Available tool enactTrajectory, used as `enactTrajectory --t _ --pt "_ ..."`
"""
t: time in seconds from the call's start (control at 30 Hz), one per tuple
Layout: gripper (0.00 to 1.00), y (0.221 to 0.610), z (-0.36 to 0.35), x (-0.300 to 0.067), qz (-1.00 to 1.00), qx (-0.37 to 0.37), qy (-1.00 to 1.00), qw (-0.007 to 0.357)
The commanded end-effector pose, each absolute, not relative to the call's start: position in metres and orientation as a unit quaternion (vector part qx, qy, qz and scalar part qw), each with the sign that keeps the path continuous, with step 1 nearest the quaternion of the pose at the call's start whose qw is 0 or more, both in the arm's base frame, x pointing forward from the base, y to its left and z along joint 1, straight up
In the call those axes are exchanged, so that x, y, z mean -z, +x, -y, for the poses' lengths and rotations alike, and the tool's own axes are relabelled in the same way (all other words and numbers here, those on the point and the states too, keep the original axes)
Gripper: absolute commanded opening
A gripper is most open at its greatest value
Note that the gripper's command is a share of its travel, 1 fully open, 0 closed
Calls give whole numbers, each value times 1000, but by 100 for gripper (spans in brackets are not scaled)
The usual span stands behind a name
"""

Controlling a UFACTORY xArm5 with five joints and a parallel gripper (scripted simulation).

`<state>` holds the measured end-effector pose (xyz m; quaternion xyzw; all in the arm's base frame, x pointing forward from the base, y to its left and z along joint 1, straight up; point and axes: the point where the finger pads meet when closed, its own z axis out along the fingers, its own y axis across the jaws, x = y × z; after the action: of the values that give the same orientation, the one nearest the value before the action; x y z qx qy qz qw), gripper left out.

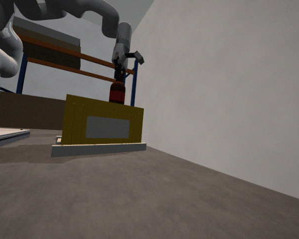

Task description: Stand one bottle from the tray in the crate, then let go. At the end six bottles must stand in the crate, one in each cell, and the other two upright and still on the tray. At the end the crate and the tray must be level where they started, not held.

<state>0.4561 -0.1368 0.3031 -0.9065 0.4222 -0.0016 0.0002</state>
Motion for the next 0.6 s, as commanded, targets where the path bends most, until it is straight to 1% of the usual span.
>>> enactTrajectory --t 0.0,0.57 --pt "0 459 151 -305 -422 3 -907 0" --pt "0 463 184 -305 -422 3 -907 0"
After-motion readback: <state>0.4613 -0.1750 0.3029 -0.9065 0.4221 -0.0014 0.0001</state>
